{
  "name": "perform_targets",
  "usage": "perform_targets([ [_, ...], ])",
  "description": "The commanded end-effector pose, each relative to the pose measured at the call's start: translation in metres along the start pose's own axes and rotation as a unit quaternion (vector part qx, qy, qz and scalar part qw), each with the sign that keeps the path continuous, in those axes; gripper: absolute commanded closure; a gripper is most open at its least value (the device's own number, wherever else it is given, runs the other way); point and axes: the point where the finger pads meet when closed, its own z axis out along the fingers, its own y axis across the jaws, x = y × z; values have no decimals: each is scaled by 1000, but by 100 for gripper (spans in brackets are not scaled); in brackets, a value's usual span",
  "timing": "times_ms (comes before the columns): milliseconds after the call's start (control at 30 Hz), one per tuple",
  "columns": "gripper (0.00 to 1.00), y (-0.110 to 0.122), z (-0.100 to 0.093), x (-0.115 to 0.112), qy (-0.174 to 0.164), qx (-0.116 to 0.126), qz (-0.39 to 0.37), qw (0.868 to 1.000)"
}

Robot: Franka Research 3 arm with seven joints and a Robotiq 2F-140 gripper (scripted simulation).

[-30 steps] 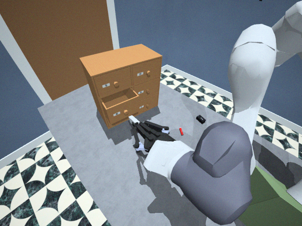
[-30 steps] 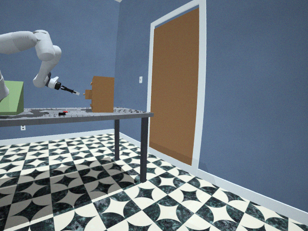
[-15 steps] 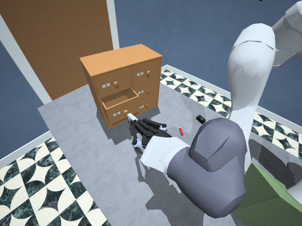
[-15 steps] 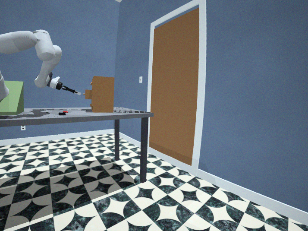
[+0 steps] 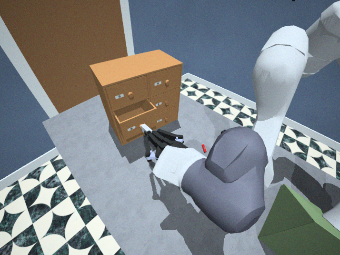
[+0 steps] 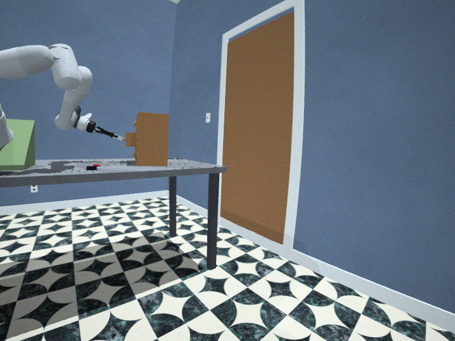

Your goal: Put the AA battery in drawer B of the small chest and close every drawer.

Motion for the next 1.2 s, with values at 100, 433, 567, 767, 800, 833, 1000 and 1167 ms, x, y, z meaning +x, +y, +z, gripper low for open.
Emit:
perform_targets([
  [100,100,-2,10,3,-1,4,-7,1000],
  [433,100,-2,27,9,-1,4,-7,1000],
  [567,100,-2,33,11,-1,4,-7,1000],
  [767,100,-2,40,13,-1,4,-7,1000],
  [800,100,-2,41,14,-1,4,-7,1000],
  [833,100,-2,42,15,-1,4,-7,1000],
  [1000,100,-2,49,17,-1,4,-7,1000],
  [1167,100,-2,54,19,-1,4,-7,1000],
])
